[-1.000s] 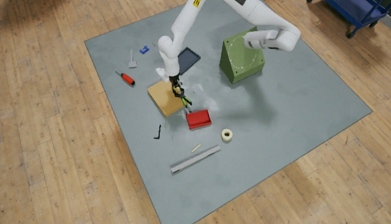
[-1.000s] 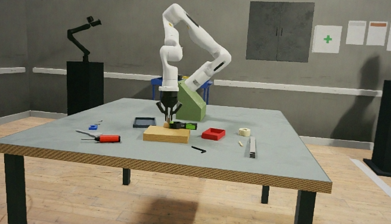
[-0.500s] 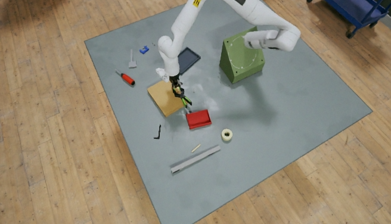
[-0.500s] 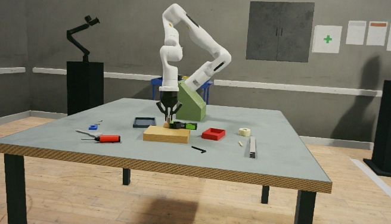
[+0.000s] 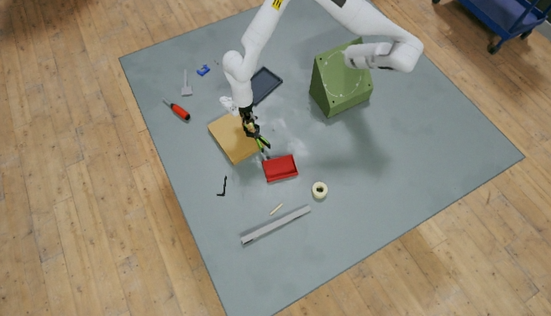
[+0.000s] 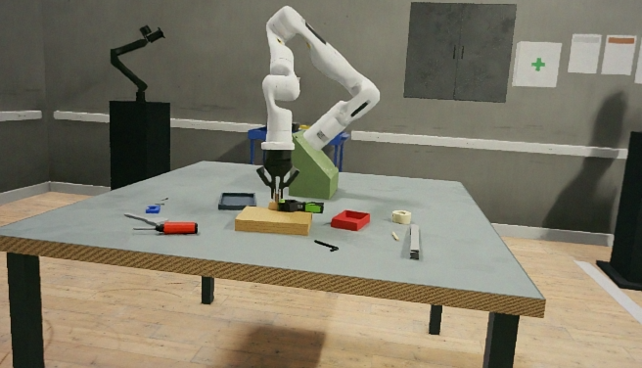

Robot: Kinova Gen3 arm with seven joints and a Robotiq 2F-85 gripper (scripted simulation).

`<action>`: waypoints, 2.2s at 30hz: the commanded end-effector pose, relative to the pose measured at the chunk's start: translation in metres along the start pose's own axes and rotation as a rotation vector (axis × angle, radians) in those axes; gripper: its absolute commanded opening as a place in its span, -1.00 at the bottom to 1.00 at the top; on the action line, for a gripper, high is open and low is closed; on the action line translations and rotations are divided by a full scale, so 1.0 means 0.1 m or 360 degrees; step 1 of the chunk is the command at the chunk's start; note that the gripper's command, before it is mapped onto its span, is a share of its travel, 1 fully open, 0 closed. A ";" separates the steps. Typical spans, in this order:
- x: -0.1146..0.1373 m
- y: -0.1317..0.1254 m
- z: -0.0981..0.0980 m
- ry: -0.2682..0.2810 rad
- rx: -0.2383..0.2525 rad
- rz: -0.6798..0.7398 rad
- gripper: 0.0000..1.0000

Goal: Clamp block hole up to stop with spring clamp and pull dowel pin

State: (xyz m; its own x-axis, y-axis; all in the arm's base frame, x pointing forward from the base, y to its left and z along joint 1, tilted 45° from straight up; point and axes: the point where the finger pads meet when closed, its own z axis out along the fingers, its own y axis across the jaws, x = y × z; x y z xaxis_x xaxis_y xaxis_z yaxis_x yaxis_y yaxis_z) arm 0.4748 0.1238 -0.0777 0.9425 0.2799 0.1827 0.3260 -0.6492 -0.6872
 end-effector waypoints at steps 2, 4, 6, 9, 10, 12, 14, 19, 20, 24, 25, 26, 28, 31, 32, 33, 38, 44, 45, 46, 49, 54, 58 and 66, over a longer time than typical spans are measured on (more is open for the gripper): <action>0.01 0.00 -0.01 0.0003 -0.0002 -0.0013 -0.80; 0.01 0.00 -0.01 0.0003 -0.0002 -0.0019 -0.80; 0.01 0.00 -0.01 0.0003 -0.0002 -0.0025 -0.80; 0.01 0.00 -0.01 0.0003 -0.0002 -0.0028 -0.80; 0.01 0.00 -0.01 0.0003 -0.0002 -0.0031 -0.80; 0.01 0.00 -0.01 0.0003 -0.0002 -0.0036 -0.80; 0.01 0.00 -0.01 0.0003 -0.0002 -0.0042 -0.80; 0.01 0.00 -0.01 0.0003 -0.0002 -0.0057 -0.80; 0.01 0.00 -0.01 0.0003 -0.0002 -0.0060 -0.80; 0.01 0.00 -0.01 0.0003 -0.0002 -0.0070 -0.80; 0.01 0.00 -0.01 0.0003 -0.0002 -0.0070 -0.80; 0.01 0.00 -0.01 0.0003 -0.0002 -0.0073 -0.80; 0.01 0.00 -0.01 0.0003 -0.0002 -0.0079 -0.80; 0.01 0.00 -0.01 0.0003 -0.0002 -0.0089 -0.80; 0.01 0.00 -0.01 0.0003 -0.0002 -0.0092 -0.80; 0.01 0.00 -0.01 0.0003 -0.0002 -0.0096 -0.80; 0.01 0.00 -0.01 0.0003 -0.0002 -0.0112 -0.80; 0.01 0.00 -0.01 0.0003 -0.0002 -0.0126 -0.80; 0.01 0.00 -0.01 0.0003 -0.0002 -0.0130 -0.80; 0.01 0.00 -0.01 0.0003 -0.0002 -0.0133 -0.80; 0.01 0.00 -0.01 0.0003 -0.0002 -0.0144 -0.80; 0.01 0.00 -0.01 0.0003 -0.0002 -0.0162 -0.80; 0.01 0.00 -0.01 0.0003 -0.0002 -0.0173 -0.80; 0.01 0.00 -0.01 0.0003 -0.0002 -0.0200 -0.80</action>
State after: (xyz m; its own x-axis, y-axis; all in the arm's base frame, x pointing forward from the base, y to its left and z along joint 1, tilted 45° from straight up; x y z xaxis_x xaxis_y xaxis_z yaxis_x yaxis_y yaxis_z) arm 0.4748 0.1237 -0.0776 0.8973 0.3548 0.2627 0.4353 -0.6115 -0.6607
